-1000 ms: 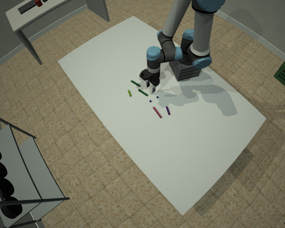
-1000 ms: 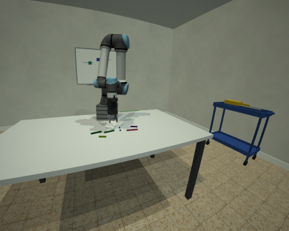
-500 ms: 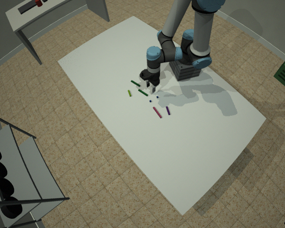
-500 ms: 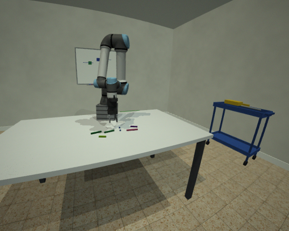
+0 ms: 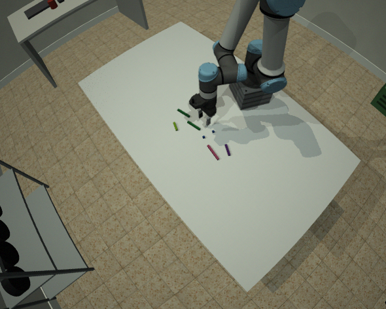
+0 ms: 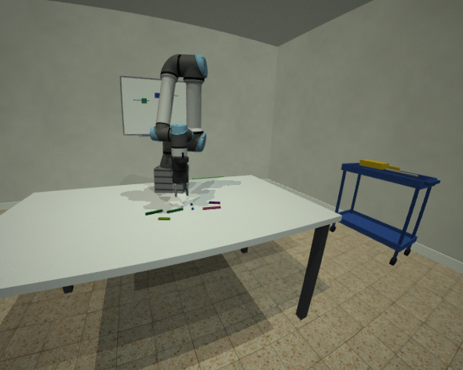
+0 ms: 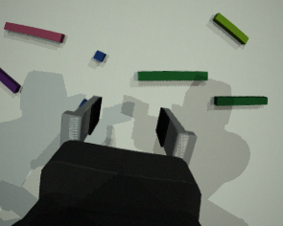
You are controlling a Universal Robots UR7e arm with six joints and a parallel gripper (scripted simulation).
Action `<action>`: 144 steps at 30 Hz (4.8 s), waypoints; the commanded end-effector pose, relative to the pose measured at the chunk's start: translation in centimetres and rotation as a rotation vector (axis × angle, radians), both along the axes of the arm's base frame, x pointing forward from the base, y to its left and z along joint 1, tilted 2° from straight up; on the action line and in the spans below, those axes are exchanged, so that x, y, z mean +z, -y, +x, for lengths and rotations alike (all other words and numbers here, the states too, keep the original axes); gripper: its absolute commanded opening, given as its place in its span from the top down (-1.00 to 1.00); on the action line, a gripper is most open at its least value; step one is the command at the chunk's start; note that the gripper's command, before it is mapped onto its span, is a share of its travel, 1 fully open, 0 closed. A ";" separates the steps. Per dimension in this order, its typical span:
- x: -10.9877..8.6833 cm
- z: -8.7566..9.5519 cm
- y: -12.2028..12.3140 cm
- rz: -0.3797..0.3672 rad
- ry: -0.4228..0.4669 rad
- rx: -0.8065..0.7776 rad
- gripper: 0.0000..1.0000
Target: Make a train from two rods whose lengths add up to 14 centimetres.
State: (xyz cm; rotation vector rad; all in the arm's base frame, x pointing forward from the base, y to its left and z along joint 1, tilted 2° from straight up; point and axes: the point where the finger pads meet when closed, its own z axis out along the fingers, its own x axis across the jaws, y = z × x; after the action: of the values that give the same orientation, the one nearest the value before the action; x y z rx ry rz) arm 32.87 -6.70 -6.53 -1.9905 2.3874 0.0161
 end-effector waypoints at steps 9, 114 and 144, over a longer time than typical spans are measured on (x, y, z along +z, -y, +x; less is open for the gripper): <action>0.0 0.0 0.0 -0.001 0.001 0.000 -1.00; -0.4 1.1 16.4 -0.031 0.046 1.568 -1.00; -0.4 1.1 16.4 -0.031 0.046 1.570 -1.00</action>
State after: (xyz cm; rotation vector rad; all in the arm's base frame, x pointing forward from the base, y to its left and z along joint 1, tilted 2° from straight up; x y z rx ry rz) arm 33.98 -23.09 -6.99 -3.0976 0.2811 -0.0250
